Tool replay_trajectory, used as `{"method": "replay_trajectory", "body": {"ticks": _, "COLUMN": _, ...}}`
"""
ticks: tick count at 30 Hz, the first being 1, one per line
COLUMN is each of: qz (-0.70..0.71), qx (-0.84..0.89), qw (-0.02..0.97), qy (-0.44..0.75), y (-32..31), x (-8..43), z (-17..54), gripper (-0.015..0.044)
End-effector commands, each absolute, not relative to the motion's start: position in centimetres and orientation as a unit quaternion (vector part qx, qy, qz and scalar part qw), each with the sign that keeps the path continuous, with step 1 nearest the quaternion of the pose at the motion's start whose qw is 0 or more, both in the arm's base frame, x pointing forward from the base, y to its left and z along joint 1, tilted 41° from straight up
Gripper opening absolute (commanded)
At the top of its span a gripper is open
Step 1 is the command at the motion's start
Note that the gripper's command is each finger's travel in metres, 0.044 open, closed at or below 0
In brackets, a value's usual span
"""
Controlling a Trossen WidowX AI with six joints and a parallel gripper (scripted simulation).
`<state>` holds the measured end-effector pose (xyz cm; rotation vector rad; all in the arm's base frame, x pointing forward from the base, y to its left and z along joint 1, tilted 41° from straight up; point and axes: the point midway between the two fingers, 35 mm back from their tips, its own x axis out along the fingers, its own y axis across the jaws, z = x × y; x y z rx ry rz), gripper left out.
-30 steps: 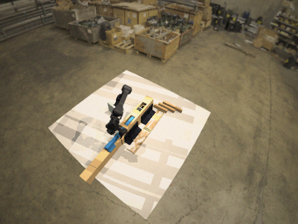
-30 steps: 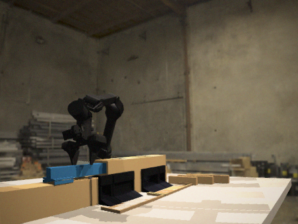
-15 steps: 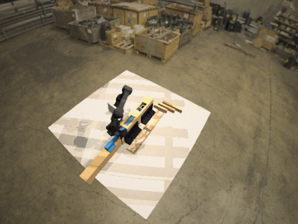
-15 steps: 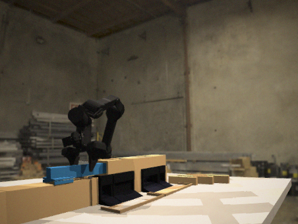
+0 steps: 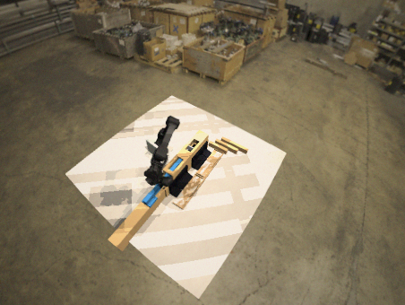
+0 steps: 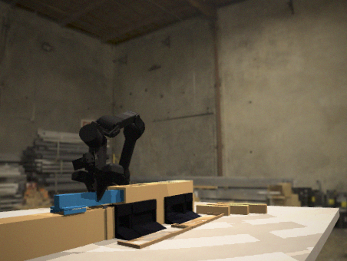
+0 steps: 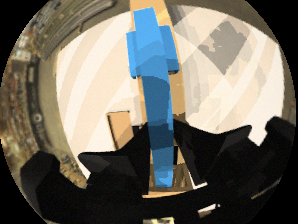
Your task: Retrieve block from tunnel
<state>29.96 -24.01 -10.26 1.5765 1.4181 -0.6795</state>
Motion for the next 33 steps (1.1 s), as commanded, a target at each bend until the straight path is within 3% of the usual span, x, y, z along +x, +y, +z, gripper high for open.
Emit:
{"method": "replay_trajectory", "body": {"ticks": 1, "qz": -0.274, "qx": 0.636, "qw": 0.441, "qy": 0.571, "y": -23.9, "x": 30.0, "z": -10.2, "gripper": 0.0026}}
{"method": "replay_trajectory", "body": {"ticks": 2, "qz": -0.274, "qx": 0.636, "qw": 0.441, "qy": 0.571, "y": -23.9, "x": 30.0, "z": -10.1, "gripper": 0.0000}}
{"method": "replay_trajectory", "body": {"ticks": 24, "qz": -0.272, "qx": 0.639, "qw": 0.437, "qy": 0.572, "y": -18.7, "x": 28.9, "z": -7.0, "gripper": 0.0000}}
{"method": "replay_trajectory", "body": {"ticks": 33, "qz": -0.282, "qx": 0.636, "qw": 0.441, "qy": 0.568, "y": -20.3, "x": 28.9, "z": -6.9, "gripper": 0.0236}}
